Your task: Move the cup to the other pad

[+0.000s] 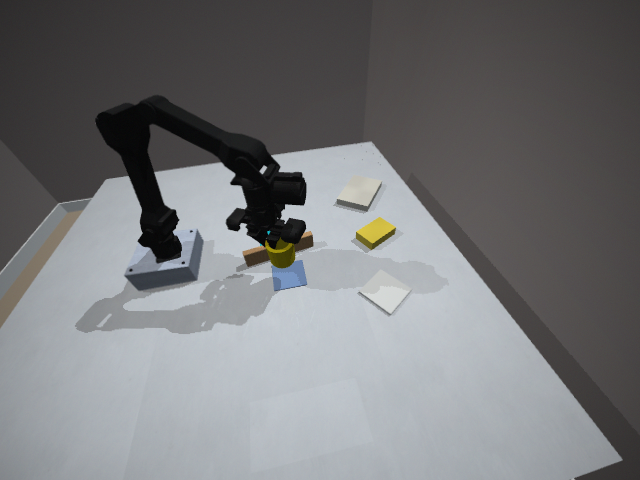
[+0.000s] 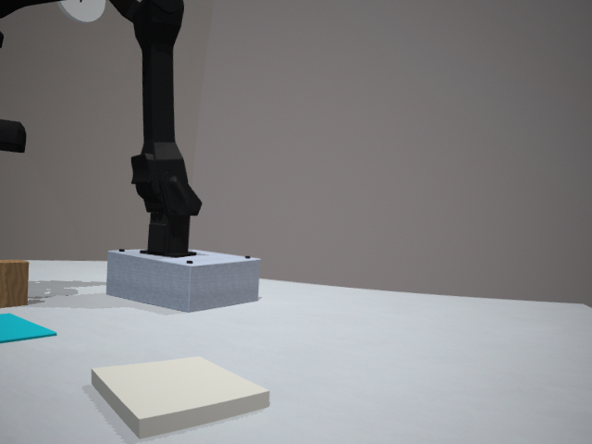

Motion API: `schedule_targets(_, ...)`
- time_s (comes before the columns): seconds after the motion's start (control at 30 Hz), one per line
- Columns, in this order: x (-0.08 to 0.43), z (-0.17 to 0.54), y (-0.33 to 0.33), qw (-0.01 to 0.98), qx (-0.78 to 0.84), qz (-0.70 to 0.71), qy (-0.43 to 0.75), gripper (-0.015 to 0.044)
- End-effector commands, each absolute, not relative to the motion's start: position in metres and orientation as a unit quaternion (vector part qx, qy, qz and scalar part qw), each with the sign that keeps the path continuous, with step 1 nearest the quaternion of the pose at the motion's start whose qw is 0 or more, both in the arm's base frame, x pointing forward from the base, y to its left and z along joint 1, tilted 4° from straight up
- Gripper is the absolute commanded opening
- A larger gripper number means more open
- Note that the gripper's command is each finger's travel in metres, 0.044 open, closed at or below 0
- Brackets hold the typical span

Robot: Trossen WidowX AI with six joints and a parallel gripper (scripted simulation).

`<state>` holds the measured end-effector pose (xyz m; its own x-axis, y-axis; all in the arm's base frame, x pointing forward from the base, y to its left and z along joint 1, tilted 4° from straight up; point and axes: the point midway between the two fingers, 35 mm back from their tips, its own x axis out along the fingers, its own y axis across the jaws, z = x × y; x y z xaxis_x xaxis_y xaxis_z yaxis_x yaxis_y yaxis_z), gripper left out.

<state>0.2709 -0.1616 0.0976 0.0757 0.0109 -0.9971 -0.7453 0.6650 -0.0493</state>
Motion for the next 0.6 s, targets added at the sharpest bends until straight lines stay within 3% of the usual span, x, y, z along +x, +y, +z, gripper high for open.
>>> schedule_targets(0.0, 0.271, 0.097, -0.162, 0.670, -0.297, 0.282, 0.619, 0.0000)
schedule_targets(0.57, 0.273, 0.098, -0.139, 0.672, -0.297, 0.283, 0.617, 0.0000)
